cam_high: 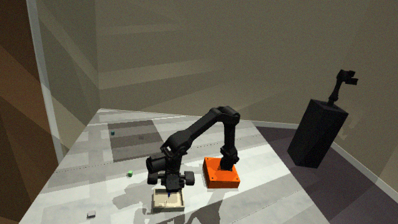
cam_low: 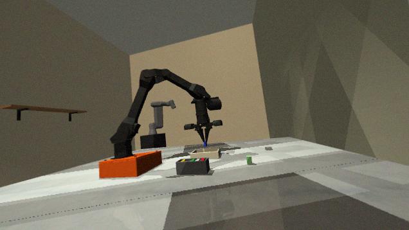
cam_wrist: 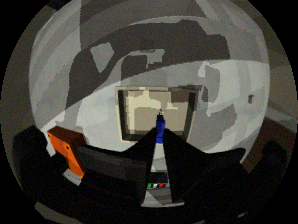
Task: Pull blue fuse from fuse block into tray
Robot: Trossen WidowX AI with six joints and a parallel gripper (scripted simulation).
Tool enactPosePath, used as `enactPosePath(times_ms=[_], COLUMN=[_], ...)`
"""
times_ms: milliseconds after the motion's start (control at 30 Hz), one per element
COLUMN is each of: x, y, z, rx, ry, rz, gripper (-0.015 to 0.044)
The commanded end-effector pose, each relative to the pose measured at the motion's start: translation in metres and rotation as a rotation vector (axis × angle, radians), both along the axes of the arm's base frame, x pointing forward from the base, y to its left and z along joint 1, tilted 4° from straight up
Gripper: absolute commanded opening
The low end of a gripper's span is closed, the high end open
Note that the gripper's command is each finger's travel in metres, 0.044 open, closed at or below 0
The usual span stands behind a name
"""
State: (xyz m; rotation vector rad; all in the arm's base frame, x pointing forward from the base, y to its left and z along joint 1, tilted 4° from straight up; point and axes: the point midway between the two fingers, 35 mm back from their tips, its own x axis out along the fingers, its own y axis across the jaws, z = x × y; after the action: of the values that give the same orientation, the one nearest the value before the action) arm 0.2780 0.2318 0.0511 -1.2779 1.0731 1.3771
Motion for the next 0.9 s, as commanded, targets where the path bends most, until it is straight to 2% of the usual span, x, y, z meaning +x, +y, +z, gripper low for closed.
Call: enactPosePath(times_ms=[0,300,700,733,867], x=[-0.002,-0.002,-0.001,-0.001,-0.001], y=[0.000,0.000,0.000,0.000,-0.002], z=[-0.012,-0.013,-0.010,-0.007,0.027], rx=[-0.007,-0.007,-0.004,-0.005,-0.007], ry=[0.012,0.012,0.006,0.006,0.012], rz=[-0.004,-0.004,0.000,0.000,-0.004], gripper=[0.0000,0.0000,0.0315,0.0330,0.0330])
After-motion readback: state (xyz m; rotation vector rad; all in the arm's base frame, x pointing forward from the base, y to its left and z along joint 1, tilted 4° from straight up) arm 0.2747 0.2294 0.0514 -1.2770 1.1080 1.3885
